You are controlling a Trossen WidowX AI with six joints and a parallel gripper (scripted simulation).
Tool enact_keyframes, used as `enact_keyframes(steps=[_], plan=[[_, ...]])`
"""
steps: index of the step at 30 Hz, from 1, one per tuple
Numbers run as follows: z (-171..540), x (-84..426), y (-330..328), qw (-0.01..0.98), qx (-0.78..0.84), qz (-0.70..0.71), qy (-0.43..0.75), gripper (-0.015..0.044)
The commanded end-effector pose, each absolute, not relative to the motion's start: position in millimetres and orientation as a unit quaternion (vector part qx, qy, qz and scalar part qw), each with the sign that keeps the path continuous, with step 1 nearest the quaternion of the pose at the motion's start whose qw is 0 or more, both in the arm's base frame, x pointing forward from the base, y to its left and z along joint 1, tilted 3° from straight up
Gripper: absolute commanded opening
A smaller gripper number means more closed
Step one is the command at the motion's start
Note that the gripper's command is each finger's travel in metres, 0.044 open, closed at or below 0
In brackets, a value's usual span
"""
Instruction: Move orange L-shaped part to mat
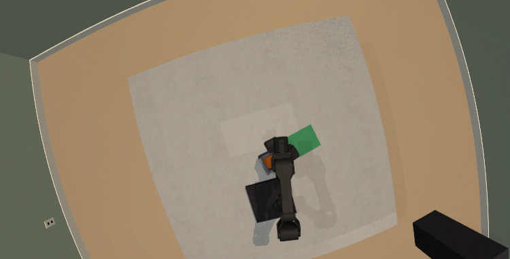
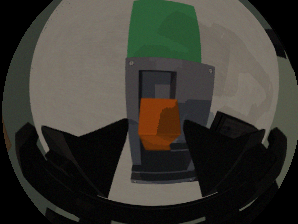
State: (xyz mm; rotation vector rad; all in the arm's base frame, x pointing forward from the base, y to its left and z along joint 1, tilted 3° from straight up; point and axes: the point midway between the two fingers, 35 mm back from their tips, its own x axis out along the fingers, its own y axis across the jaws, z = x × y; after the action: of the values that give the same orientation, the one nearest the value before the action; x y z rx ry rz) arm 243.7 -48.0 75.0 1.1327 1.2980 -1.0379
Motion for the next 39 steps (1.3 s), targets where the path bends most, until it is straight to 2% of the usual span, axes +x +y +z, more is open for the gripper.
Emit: enact_keyframes(steps=[1, 4, 14, 17, 39], plan=[[76, 244, -48, 0.536, 0.476, -0.436, 0.545, 0.0228], [76, 244, -48, 0.536, 0.476, -0.436, 0.545, 0.0149], [76, 244, -48, 0.536, 0.476, -0.436, 0.545, 0.0082], [76, 244, -48, 0.536, 0.476, -0.436, 0.545, 0.0003], [99, 244, -50, 0.535, 0.476, -0.438, 0.544, 0.0]])
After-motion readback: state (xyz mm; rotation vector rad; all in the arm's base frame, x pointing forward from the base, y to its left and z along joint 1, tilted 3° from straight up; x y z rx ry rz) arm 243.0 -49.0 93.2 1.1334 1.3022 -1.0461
